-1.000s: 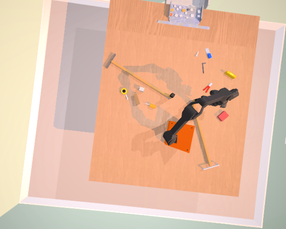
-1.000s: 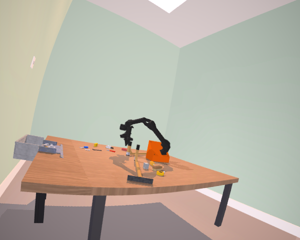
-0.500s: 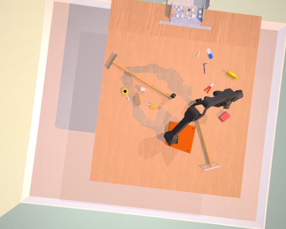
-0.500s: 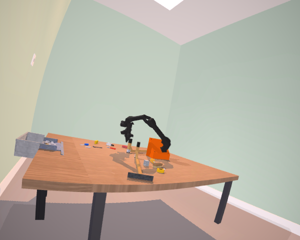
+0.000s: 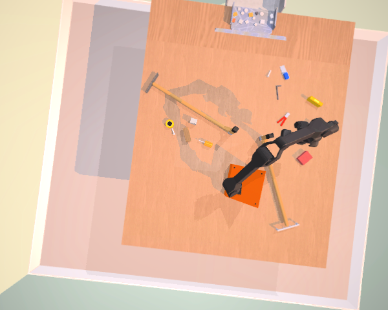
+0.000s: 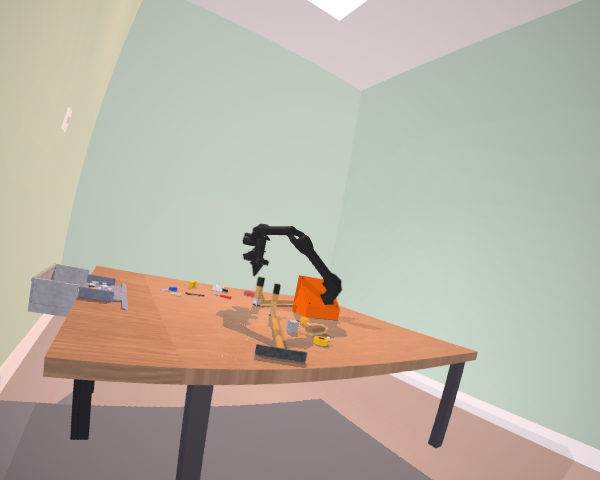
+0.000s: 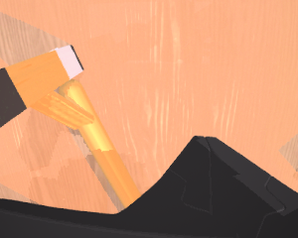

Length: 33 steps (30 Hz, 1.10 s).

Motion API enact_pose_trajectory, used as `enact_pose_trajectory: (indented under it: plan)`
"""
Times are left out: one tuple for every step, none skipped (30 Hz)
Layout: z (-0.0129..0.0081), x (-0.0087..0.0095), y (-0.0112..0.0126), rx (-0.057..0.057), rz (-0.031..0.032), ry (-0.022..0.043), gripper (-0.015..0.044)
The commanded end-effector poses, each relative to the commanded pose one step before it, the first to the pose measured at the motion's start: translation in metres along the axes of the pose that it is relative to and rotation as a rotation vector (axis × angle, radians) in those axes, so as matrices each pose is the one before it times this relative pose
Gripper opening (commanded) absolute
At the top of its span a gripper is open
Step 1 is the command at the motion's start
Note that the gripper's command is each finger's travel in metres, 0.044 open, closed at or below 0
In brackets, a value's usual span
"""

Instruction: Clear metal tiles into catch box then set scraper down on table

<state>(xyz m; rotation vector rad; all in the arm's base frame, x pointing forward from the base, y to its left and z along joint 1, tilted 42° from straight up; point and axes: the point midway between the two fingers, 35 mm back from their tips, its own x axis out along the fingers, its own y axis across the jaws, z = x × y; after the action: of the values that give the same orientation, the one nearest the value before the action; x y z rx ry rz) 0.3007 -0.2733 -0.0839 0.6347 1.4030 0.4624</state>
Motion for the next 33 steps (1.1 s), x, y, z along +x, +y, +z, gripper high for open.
enact_pose_trajectory:
  plan:
    - [0.00585, -0.00595, 0.00563, -0.0150, -0.01108, -0.00040, 0.0000]
    - [0.00401, -0.00117, 0.00419, -0.0060, -0.00475, -0.00134, 0.0000]
    - [0.00400, -0.00115, 0.00424, -0.0060, -0.00464, -0.00141, 0.0000]
    - [0.00398, -0.00113, 0.00428, -0.0061, -0.00453, -0.00147, 0.0000]
    - [0.00396, -0.00111, 0.00432, -0.0061, -0.00441, -0.00154, 0.0000]
    - [0.00394, -0.00109, 0.00437, -0.0062, -0.00430, -0.00160, 0.0000]
    - [0.00393, -0.00107, 0.00441, -0.0062, -0.00419, -0.00166, 0.0000]
    - [0.00391, -0.00105, 0.00445, -0.0063, -0.00407, -0.00172, 0.0000]
    - [0.00389, -0.00104, 0.00449, -0.0063, -0.00396, -0.00178, 0.0000]
    - [0.00387, -0.00102, 0.00454, -0.0064, -0.00384, -0.00184, 0.0000]
    - [0.00385, -0.00100, 0.00458, -0.0064, -0.00372, -0.00190, 0.0000]
    - [0.00383, -0.00098, 0.00462, -0.0065, -0.00360, -0.00195, 0.0000]
    - [0.00380, -0.00096, 0.00466, -0.0065, -0.00349, -0.00201, 0.0000]
    - [0.00378, -0.00094, 0.00470, -0.0066, -0.00337, -0.00207, 0.0000]
    - [0.00376, -0.00092, 0.00474, -0.0066, -0.00325, -0.00212, 0.0000]
    - [0.00373, -0.00091, 0.00478, -0.0066, -0.00313, -0.00217, 0.0000]
    - [0.00371, -0.00089, 0.00482, -0.0067, -0.00301, -0.00222, 0.0000]
    - [0.00368, -0.00087, 0.00486, -0.0067, -0.00289, -0.00228, 0.0000]
    - [0.00366, -0.00086, 0.00490, -0.0068, -0.00277, -0.00233, 0.0000]
    - [0.00363, -0.00084, 0.00494, -0.0068, -0.00264, -0.00238, 0.0000]
    - [0.00361, -0.00082, 0.00497, -0.0068, -0.00252, -0.00242, 0.0000]
    - [0.00358, -0.00081, 0.00501, -0.0069, -0.00240, -0.00247, 0.0000]
    - [0.00355, -0.00079, 0.00505, -0.0069, -0.00228, -0.00252, 0.0000]
    - [0.00352, -0.00077, 0.00508, -0.0070, -0.00215, -0.00256, 0.0000]
    - [0.00350, -0.00076, 0.00512, -0.0070, -0.00203, -0.00261, 0.0000]
    - [0.00347, -0.00074, 0.00516, -0.0070, -0.00190, -0.00265, 0.0000]
    - [0.00344, -0.00073, 0.00519, -0.0071, -0.00178, -0.00269, 0.0000]
    - [0.00341, -0.00071, 0.00523, -0.0071, -0.00165, -0.00273, 0.0000]
    - [0.00338, -0.00070, 0.00526, -0.0071, -0.00153, -0.00277, 0.0000]
    - [0.00334, -0.00069, 0.00530, -0.0071, -0.00140, -0.00281, 0.0000]
    - [0.00331, -0.00067, 0.00533, -0.0072, -0.00127, -0.00285, 0.0000]
    - [0.00328, -0.00066, 0.00536, -0.0072, -0.00115, -0.00289, 0.0000]
    - [0.00325, -0.00065, 0.00539, -0.0072, -0.00102, -0.00292, 0.0000]
